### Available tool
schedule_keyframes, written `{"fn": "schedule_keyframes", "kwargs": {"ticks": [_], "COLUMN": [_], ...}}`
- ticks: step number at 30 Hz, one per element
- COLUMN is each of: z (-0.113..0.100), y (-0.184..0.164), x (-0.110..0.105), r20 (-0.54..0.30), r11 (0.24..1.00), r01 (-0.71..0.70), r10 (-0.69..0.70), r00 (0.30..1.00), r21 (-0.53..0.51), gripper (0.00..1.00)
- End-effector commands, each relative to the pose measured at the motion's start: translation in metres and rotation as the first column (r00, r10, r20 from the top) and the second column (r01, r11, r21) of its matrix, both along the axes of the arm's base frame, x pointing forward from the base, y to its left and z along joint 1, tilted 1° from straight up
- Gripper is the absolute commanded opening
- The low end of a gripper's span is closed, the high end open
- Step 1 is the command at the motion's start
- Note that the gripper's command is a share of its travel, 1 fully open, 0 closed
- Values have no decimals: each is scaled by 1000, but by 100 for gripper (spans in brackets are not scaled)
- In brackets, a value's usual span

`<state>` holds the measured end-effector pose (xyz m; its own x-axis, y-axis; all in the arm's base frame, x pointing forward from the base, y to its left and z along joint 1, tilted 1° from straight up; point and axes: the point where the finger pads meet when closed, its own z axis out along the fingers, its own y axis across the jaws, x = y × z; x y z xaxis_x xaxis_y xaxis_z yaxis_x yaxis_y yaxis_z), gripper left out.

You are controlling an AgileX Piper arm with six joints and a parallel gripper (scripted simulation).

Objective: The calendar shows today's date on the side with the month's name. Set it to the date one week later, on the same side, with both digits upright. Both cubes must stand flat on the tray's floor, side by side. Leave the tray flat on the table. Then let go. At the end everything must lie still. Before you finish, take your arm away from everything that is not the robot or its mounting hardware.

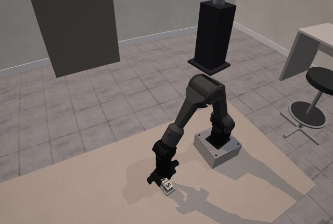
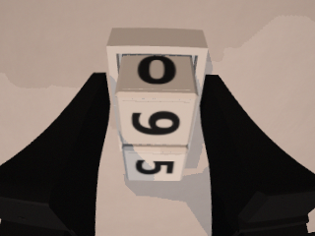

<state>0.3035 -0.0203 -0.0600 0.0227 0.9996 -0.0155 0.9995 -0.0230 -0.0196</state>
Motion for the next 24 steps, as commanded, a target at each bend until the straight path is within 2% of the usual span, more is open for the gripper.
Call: {"fn": "schedule_keyframes", "kwargs": {"ticks": [1,10,11,24], "z": [-1,-1,-1,-1], "y": [0,0,0,0], "x": [0,0,0,0], "r20": [-1,-1,-1,-1], "r11": [1000,1000,1000,1000], "r01": [1,1,1,1], "r10": [-1,-1,-1,-1], "r00": [1000,1000,1000,1000], "r21": [0,0,0,0], "gripper": [64,64,38,38]}}
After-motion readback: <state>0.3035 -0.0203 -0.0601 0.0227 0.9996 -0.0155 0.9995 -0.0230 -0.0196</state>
